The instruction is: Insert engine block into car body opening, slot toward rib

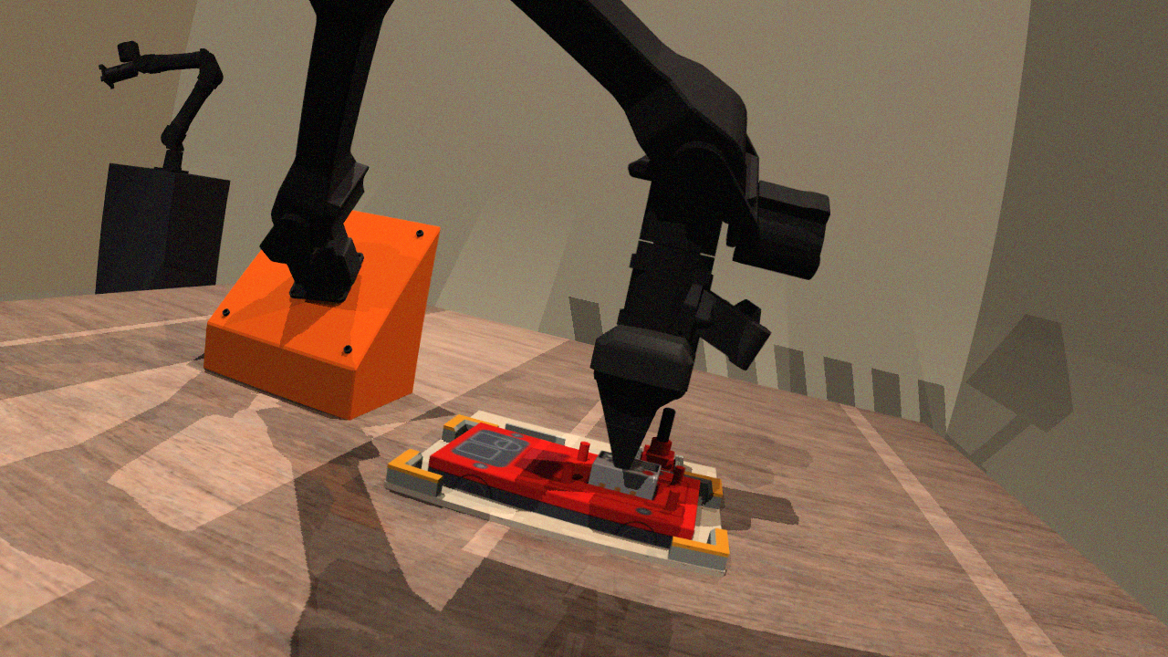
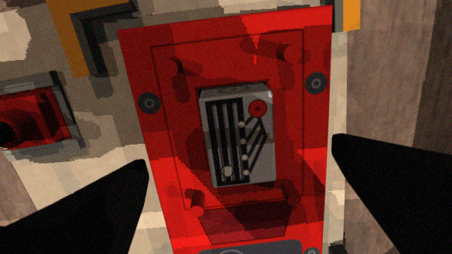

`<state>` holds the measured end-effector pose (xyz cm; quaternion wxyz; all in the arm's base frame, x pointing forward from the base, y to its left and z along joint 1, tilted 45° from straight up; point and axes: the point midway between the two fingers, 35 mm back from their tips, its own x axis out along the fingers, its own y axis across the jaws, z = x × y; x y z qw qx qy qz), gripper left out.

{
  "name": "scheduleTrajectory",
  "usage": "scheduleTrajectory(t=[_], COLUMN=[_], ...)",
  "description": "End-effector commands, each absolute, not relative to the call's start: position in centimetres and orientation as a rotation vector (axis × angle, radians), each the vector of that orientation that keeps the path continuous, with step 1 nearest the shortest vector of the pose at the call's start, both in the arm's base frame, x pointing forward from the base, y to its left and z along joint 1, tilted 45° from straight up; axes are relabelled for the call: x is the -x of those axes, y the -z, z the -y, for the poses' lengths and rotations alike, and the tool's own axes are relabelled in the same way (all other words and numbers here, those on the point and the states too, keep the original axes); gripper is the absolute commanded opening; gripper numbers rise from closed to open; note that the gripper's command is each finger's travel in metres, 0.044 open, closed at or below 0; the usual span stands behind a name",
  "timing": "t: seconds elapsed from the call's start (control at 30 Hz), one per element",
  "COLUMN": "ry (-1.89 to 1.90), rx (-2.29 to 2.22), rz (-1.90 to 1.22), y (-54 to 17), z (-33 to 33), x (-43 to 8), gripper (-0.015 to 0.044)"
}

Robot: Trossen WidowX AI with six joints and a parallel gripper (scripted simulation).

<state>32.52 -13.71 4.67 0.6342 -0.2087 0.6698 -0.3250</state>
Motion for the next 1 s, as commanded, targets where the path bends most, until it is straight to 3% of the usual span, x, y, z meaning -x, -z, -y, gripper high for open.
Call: scheduleTrajectory(t=[0.0, 0.47, 0.97], ry=[0.748, 0.748, 0.748], rx=[0.475, 0.475, 0.475], rz=[-1.523, -1.523, -1.523], y=[-4.93, -4.93, -4.93], z=[13.69, 13.69, 13.69], x=[-32.62, -32.62, -32.62], gripper=[0.0361, 0.0, 0.0])
